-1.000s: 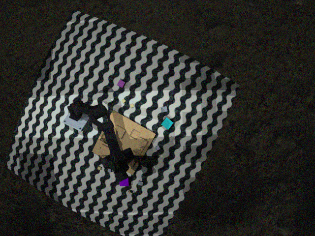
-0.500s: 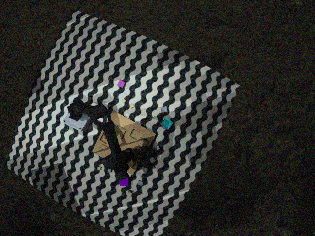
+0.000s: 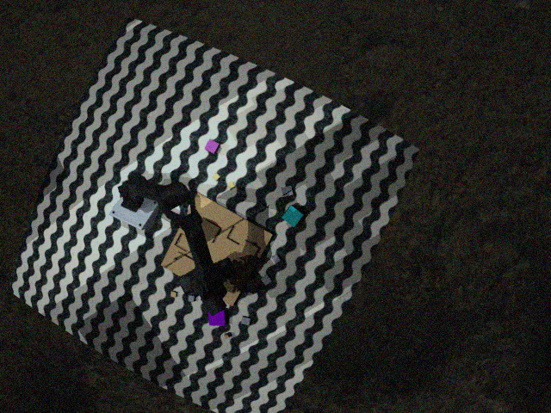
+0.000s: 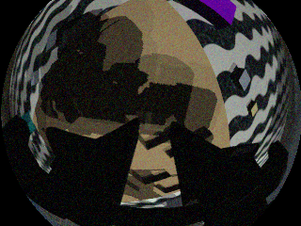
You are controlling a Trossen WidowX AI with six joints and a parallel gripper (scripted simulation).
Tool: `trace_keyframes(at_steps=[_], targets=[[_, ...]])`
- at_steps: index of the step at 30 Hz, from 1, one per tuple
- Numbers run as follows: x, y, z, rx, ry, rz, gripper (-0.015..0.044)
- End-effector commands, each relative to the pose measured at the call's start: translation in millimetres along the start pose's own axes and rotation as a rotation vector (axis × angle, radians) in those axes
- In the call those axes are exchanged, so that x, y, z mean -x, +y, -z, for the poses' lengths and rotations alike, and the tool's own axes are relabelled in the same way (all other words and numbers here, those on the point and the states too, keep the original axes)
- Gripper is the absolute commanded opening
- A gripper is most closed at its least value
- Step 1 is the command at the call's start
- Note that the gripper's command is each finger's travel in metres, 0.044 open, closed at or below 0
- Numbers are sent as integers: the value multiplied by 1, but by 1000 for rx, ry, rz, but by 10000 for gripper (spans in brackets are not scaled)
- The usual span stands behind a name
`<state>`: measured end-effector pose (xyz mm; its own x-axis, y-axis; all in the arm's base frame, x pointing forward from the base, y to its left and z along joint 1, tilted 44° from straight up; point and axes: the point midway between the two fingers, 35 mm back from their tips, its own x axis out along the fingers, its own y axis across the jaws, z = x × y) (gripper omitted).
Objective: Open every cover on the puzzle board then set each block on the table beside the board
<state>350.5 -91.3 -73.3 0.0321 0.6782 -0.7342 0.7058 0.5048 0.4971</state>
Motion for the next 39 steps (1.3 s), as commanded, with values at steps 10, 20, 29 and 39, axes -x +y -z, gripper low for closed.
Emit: trace_keyframes(at_steps=[10, 20, 29, 39], targets=[[-8, 0, 2, -7, 7, -2, 144], [-13, 0, 2, -7, 7, -2, 144], [-11, 0, 0, 0, -1, -1, 90], [-6, 0, 0, 0, 0, -1, 80]])
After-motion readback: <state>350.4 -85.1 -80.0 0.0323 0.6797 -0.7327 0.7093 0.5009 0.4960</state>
